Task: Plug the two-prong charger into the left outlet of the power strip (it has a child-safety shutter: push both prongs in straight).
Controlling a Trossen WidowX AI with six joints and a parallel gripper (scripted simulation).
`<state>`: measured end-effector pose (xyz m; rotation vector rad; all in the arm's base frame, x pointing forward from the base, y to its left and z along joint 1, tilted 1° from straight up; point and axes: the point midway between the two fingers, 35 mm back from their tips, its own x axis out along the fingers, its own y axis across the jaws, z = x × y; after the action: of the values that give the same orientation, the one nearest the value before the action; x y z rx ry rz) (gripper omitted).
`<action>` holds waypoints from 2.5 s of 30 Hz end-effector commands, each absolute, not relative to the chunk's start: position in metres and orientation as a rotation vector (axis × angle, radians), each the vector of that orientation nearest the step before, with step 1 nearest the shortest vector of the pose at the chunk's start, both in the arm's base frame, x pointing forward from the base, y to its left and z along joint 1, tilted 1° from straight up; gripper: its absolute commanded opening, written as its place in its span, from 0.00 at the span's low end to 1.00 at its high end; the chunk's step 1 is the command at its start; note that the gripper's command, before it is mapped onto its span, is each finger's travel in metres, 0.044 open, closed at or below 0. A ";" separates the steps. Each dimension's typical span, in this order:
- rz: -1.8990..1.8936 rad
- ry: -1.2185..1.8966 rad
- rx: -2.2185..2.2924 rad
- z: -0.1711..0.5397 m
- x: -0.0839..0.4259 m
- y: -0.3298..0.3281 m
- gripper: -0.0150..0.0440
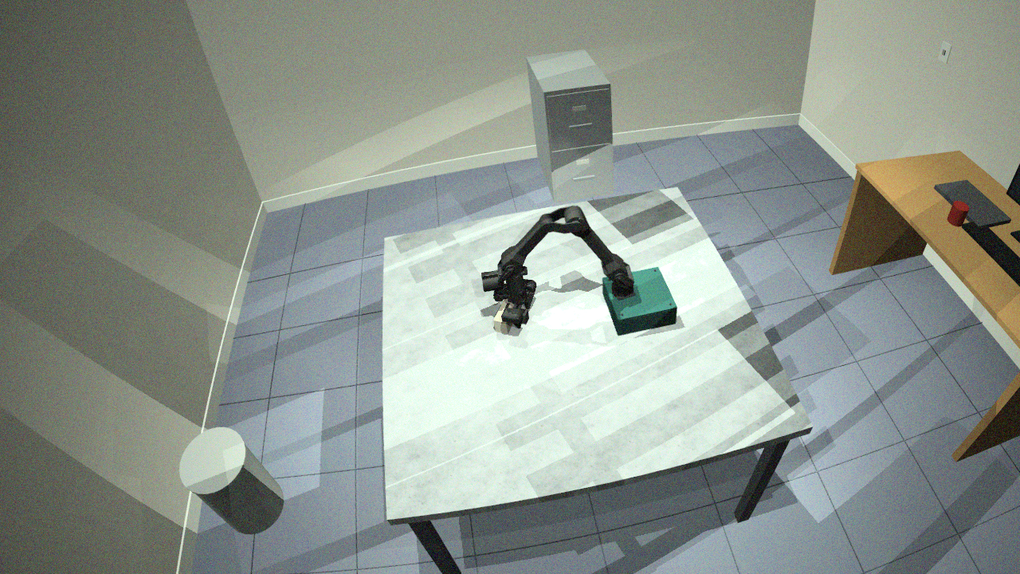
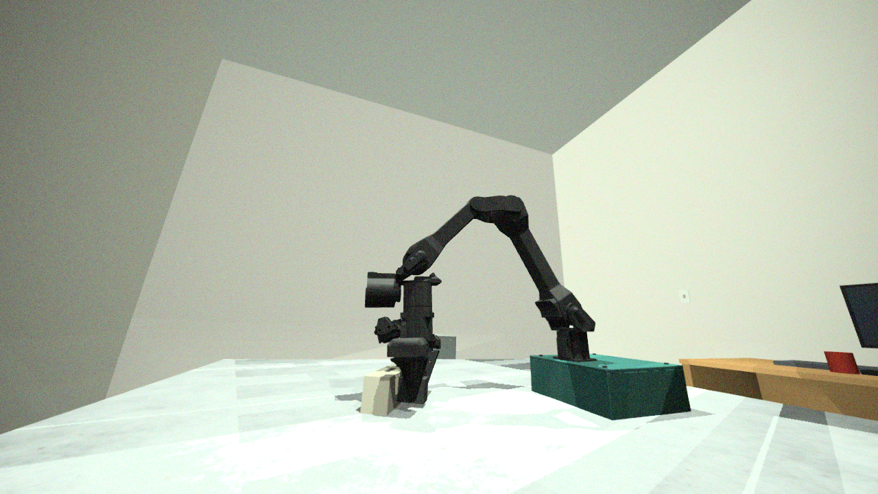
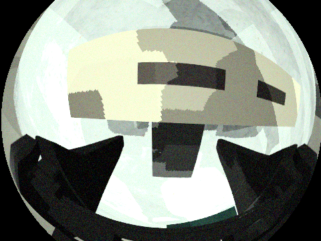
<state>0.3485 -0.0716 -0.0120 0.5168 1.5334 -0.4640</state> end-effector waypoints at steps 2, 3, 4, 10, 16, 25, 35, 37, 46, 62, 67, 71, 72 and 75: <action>-0.472 1.534 0.519 -0.013 0.346 -0.071 1.00; -0.472 1.534 0.519 -0.013 0.345 -0.070 1.00; -0.472 1.534 0.519 -0.013 0.345 -0.070 1.00; -0.472 1.534 0.519 -0.013 0.340 -0.065 1.00; -0.472 1.535 0.519 -0.013 0.334 -0.061 1.00; -0.472 1.535 0.520 -0.013 0.326 -0.054 1.00; -0.472 1.536 0.520 -0.014 0.317 -0.047 1.00; -0.472 1.536 0.520 -0.014 0.315 -0.046 1.00; -0.471 1.537 0.520 -0.015 0.306 -0.040 1.00; -0.669 0.987 0.402 0.056 0.315 -0.049 1.00; -0.681 0.941 0.403 0.063 0.315 -0.049 1.00; -0.681 0.941 0.403 0.063 0.315 -0.049 1.00; -0.681 0.941 0.403 0.063 0.315 -0.049 1.00; -0.681 0.941 0.403 0.063 0.315 -0.049 1.00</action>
<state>0.3154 -0.0490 0.0627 0.3992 0.9461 -0.6749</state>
